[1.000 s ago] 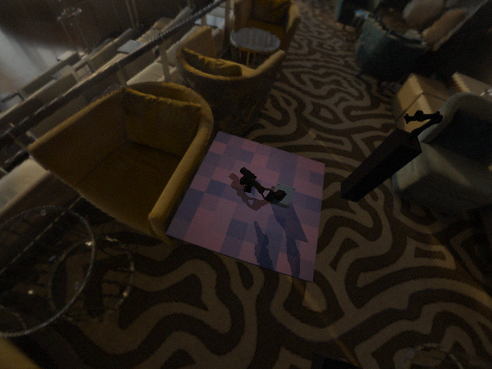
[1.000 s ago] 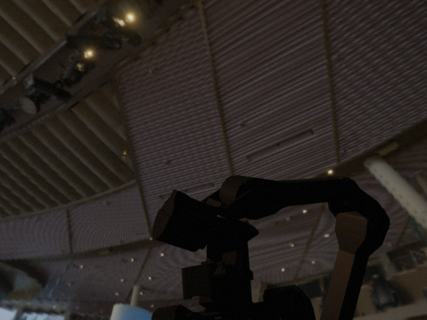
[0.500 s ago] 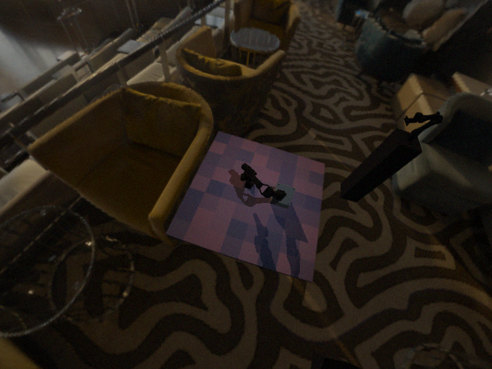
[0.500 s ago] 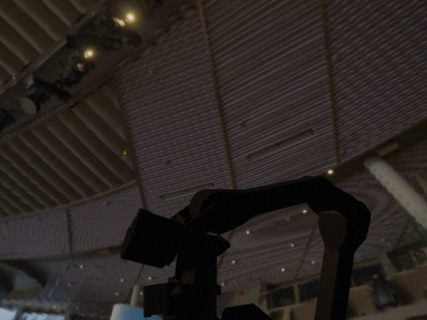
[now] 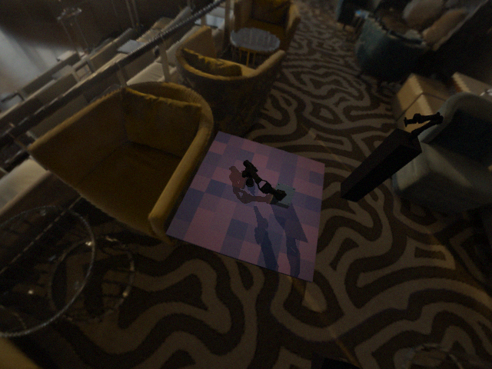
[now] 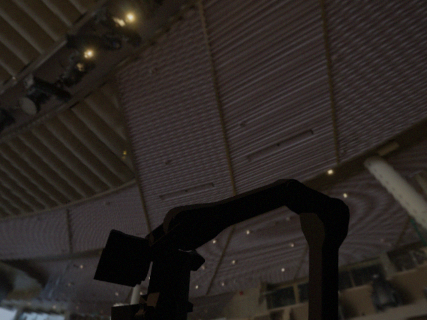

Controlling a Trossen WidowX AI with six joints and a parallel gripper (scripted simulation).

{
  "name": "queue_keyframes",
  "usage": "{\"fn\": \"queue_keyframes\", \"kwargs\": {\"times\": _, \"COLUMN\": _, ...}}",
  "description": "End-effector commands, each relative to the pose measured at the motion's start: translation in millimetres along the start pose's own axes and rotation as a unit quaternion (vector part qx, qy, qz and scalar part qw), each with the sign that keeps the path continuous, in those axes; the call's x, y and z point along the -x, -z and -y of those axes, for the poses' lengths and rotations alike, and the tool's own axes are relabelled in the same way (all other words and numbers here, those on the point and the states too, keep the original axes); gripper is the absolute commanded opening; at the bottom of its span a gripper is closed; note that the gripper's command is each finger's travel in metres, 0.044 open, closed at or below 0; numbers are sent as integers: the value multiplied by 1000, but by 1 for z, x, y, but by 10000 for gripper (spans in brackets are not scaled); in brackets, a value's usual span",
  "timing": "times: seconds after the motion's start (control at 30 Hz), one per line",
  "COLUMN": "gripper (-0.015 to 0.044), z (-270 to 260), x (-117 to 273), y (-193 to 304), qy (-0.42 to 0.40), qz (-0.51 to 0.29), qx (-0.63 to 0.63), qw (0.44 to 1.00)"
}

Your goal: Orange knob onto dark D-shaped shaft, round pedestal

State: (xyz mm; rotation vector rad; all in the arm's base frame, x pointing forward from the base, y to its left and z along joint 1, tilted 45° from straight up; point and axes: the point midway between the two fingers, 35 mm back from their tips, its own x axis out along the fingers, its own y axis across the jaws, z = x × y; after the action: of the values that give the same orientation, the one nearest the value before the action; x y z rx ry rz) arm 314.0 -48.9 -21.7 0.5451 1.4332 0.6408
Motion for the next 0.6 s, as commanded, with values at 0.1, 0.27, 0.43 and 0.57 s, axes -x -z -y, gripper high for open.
{"fn": "queue_keyframes", "kwargs": {"times": 0.1, "gripper": 0, "z": 21, "x": -8, "y": 4, "qy": 0, "qz": -2, "qx": 1, "qw": 1000}}
{"fn": "queue_keyframes", "kwargs": {"times": 0.27, "gripper": 0, "z": 34, "x": -13, "y": 8, "qy": -1, "qz": -2, "qx": 3, "qw": 1000}}
{"fn": "queue_keyframes", "kwargs": {"times": 0.43, "gripper": 0, "z": 36, "x": -18, "y": 9, "qy": -1, "qz": -2, "qx": 3, "qw": 1000}}
{"fn": "queue_keyframes", "kwargs": {"times": 0.57, "gripper": 0, "z": 36, "x": -30, "y": 8, "qy": -1, "qz": -2, "qx": 3, "qw": 1000}}
